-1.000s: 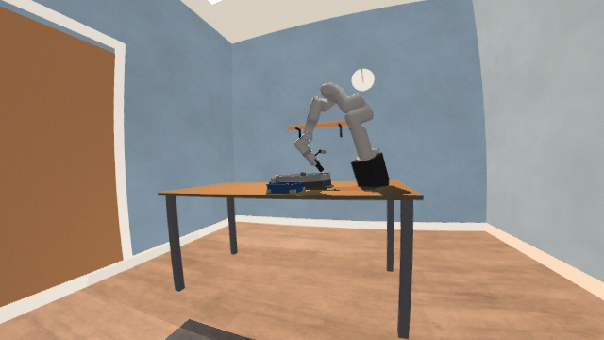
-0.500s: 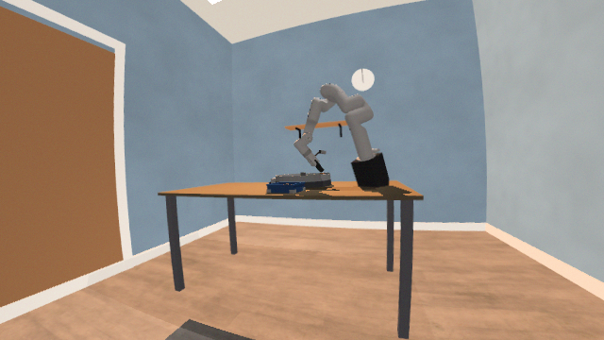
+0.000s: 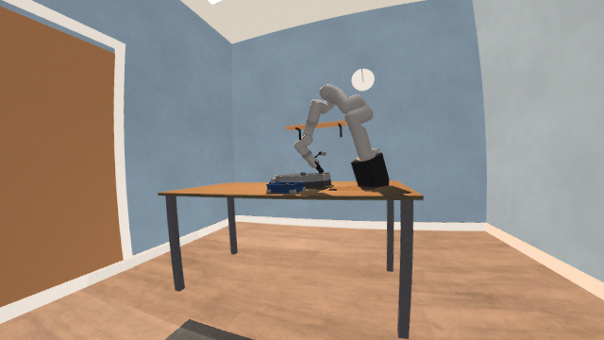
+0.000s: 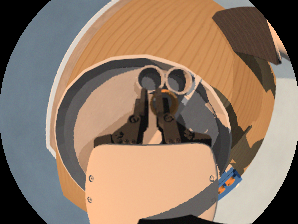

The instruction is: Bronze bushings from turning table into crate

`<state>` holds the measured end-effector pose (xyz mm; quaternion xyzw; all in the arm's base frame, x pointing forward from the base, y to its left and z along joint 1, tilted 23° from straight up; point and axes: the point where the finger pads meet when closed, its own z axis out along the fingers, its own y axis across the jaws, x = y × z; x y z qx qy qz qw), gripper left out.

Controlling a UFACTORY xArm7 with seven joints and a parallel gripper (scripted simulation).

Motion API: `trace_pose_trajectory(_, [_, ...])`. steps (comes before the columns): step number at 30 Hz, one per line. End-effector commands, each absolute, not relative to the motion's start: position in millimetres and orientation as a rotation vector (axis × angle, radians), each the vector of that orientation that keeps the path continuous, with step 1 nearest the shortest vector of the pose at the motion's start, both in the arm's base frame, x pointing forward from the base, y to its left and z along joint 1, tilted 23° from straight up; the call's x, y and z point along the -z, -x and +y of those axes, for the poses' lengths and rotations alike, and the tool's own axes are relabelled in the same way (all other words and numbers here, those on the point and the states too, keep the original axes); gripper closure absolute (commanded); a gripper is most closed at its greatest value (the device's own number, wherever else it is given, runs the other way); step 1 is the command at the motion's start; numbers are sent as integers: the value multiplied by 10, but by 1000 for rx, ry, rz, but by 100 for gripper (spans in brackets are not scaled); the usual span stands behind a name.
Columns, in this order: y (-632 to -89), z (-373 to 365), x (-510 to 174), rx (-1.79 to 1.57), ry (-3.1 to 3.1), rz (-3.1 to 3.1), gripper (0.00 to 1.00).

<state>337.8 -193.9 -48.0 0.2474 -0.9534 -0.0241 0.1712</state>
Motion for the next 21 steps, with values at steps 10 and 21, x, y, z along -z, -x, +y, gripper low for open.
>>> trace_pose_trajectory(10, [-3386,-1950,474,65,-701,-2709,100])
trace_pose_trajectory(21, [-3386,-1950,474,65,-701,-2709,100])
